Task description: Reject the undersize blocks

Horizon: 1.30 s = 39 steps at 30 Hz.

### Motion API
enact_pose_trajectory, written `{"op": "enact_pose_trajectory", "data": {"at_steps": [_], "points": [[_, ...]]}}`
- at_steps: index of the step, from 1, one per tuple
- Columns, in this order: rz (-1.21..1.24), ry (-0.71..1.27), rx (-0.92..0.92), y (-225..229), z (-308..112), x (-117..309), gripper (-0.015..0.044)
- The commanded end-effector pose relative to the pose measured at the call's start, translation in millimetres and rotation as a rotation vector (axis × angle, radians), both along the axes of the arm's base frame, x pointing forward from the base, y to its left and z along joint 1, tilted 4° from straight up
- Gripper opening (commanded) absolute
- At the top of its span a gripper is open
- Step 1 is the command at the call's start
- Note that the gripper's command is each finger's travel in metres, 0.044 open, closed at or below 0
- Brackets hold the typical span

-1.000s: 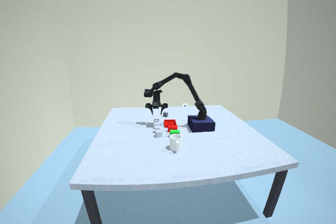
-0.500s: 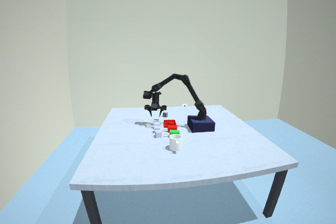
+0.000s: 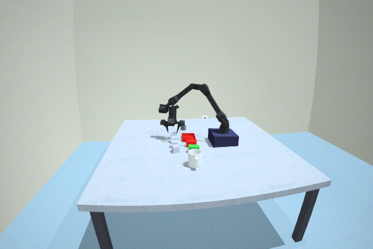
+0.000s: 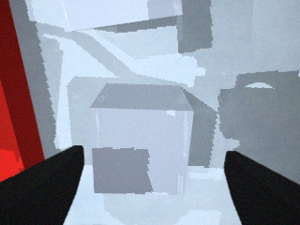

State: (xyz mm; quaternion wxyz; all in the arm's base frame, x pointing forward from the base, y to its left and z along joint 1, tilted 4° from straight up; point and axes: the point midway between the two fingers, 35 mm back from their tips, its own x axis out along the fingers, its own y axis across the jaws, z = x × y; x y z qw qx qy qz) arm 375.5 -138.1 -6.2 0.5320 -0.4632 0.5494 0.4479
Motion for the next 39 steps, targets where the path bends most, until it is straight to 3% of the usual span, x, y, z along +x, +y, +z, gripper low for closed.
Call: {"op": "enact_pose_trajectory", "data": {"at_steps": [1, 28, 30, 39], "points": [[-0.003, 0.017, 0.003, 1, -12, -5, 0.0325], [-0.003, 0.018, 0.003, 0, -40, -7, 0.0325], [-0.003, 0.009, 0.003, 0, -37, -4, 0.0272], [-0.003, 0.009, 0.003, 0, -37, -4, 0.0213]]}}
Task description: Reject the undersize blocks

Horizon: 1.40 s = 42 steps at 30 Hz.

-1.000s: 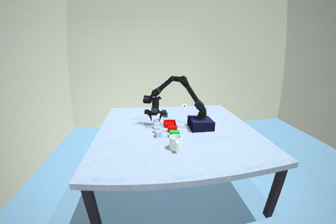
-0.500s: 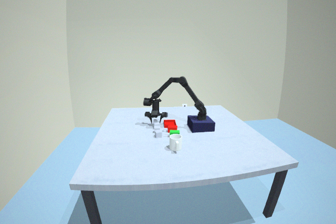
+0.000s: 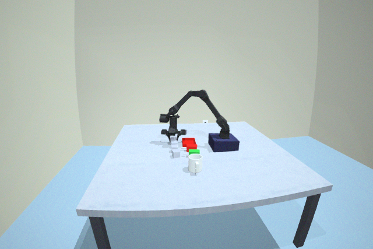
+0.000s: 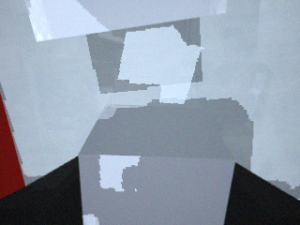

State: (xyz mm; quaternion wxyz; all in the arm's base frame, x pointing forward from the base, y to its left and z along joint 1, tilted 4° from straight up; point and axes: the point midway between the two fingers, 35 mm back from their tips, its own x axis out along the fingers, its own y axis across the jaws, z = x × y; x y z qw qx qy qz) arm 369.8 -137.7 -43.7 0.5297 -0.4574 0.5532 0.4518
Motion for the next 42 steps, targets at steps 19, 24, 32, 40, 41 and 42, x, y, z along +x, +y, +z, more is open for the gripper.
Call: {"op": "enact_pose_trajectory", "data": {"at_steps": [19, 24, 32, 40, 41, 42], "points": [[0.0, 0.003, -0.002, 9, 77, -16, 0.0], [0.096, 0.008, 0.002, 23, 80, -38, 0.0], [0.316, 0.019, 0.011, 54, 79, -94, 0.0], [0.384, 0.022, 0.014, 62, 74, -112, 0.0], [0.384, 0.022, 0.014, 62, 73, -112, 0.0], [0.384, 0.022, 0.014, 62, 71, -112, 0.0]]}}
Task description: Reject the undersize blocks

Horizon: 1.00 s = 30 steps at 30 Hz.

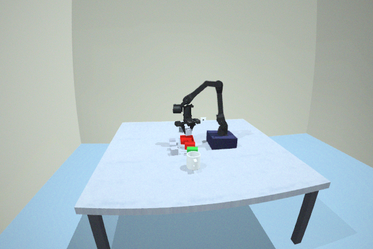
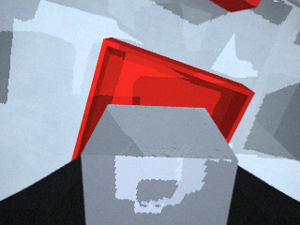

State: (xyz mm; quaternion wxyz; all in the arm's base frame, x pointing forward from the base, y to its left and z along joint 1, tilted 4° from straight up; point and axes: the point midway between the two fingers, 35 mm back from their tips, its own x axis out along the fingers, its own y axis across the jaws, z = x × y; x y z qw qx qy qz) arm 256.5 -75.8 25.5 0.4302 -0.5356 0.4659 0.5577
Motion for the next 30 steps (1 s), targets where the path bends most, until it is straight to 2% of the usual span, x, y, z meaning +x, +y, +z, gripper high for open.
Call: {"op": "enact_pose_trajectory", "data": {"at_steps": [1, 20, 30], "points": [[0.013, -0.023, -0.004, 0, 0, 2, 0.0], [0.013, -0.023, -0.004, -1, -43, -1, 0.0], [0.008, -0.015, -0.004, 0, -39, -1, 0.0263]]}}
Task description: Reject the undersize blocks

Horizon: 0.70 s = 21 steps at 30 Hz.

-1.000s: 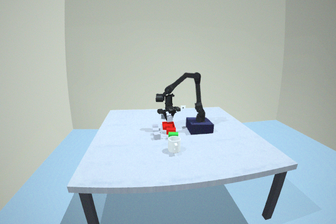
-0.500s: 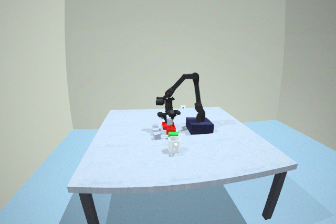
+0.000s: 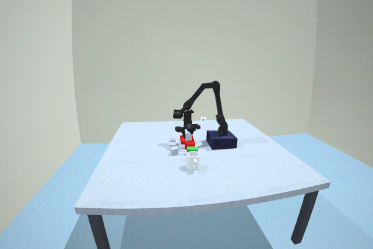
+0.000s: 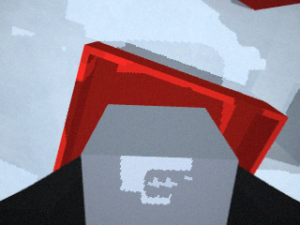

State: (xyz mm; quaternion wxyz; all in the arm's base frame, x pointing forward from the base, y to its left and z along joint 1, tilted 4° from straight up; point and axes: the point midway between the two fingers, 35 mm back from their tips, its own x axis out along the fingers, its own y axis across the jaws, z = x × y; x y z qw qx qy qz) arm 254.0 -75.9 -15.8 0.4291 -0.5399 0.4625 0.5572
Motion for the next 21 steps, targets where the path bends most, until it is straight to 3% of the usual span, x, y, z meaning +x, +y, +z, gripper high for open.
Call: {"op": "enact_pose_trajectory", "data": {"at_steps": [1, 7, 12, 14, 17, 21], "points": [[0.0, -0.007, -0.002, 0, 2, 1, 0.0289], [0.005, -0.015, -0.003, 1, 46, 4, 0.044], [0.004, -0.017, -0.005, 0, 41, 4, 0.044], [-0.059, -0.018, -0.008, 0, 42, 6, 0.0387], [-0.33, -0.026, -0.018, 1, 43, 16, 0.0325], [-0.712, -0.035, -0.032, 2, 45, 30, 0.0325]]}}
